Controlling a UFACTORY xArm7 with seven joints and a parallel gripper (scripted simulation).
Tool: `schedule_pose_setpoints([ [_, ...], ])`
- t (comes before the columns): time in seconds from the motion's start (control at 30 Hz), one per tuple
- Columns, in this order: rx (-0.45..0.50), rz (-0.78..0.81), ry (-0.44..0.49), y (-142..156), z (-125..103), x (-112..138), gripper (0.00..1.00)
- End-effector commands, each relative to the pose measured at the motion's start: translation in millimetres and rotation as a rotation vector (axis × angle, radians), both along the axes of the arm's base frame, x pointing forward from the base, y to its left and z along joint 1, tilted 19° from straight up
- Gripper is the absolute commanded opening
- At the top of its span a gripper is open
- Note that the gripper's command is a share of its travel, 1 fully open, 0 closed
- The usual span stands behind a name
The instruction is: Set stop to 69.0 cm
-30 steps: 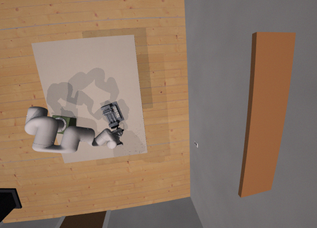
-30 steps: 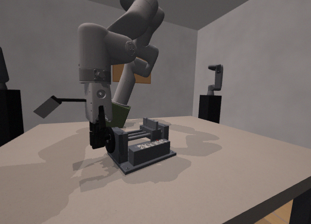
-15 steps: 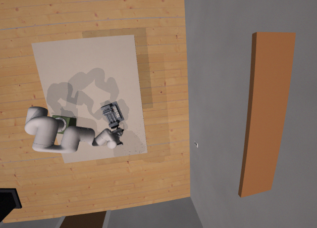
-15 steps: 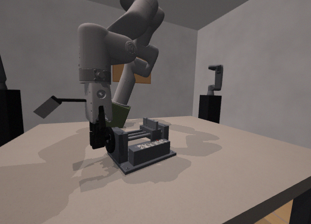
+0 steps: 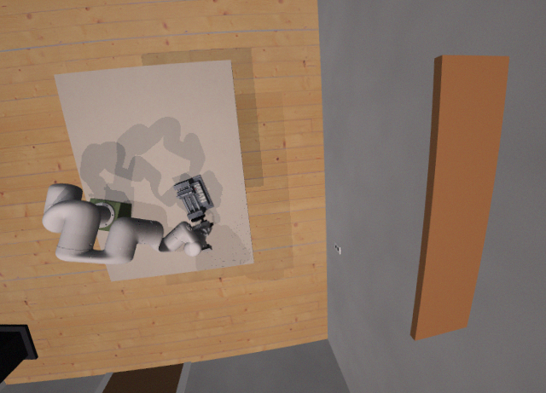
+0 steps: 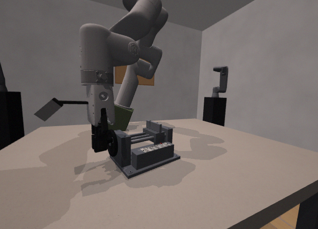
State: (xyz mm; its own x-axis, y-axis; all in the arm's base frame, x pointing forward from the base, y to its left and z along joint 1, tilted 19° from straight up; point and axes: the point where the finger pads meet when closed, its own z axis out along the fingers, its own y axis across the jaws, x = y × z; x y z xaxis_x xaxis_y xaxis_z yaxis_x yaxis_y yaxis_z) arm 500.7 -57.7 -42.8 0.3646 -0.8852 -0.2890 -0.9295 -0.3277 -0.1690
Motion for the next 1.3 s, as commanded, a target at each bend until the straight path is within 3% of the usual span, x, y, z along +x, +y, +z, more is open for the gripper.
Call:
schedule_pose_setpoints([
  [0.0, -0.001, -0.002, -0.001, -1.4, 0.7, 0.4, 0.06],
  [1.27, -0.001, -0.002, -0.001, 0.8, -2.8, 2.9, 0.06],
])
